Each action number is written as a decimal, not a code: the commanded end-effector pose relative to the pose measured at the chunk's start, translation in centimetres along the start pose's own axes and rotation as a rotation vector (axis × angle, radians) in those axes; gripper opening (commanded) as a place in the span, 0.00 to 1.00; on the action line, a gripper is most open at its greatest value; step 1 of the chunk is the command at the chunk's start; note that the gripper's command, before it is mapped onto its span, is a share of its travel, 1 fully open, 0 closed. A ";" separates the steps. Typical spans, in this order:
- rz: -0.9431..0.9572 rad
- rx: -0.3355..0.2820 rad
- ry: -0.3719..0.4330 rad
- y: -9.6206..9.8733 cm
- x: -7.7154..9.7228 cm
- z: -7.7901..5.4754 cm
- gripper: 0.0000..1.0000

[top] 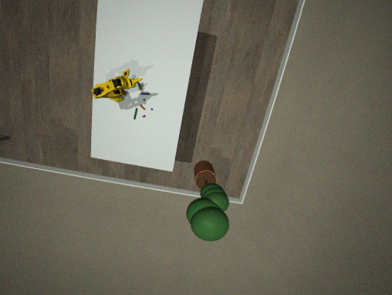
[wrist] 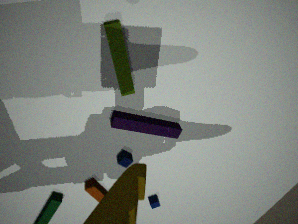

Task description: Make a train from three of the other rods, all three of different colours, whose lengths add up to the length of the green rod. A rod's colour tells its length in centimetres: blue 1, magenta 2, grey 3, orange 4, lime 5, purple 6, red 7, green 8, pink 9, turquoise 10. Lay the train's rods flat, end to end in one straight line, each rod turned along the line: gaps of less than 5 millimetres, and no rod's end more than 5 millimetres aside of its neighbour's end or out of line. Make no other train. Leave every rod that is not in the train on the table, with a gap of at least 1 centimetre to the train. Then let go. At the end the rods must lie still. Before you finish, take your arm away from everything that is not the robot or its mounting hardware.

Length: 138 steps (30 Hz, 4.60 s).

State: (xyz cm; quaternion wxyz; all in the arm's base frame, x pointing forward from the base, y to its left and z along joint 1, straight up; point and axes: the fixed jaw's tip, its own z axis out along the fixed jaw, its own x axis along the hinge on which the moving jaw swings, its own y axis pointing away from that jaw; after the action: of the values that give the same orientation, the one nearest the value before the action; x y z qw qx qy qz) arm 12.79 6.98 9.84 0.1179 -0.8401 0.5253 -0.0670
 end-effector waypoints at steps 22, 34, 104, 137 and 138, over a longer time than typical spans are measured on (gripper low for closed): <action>0.014 0.088 -0.004 -1.2 0.0 -1.2 1.00; 0.047 0.089 0.007 -1.2 0.6 -1.2 1.00; 0.588 0.076 0.178 1.3 8.8 -1.6 1.00; 0.588 0.076 0.178 1.3 8.8 -1.6 1.00; 0.588 0.076 0.178 1.3 8.8 -1.6 1.00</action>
State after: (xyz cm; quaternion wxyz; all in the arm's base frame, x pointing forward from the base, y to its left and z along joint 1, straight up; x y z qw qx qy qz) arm 14.47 -1.47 9.81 0.0916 -0.6468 0.7508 -0.0975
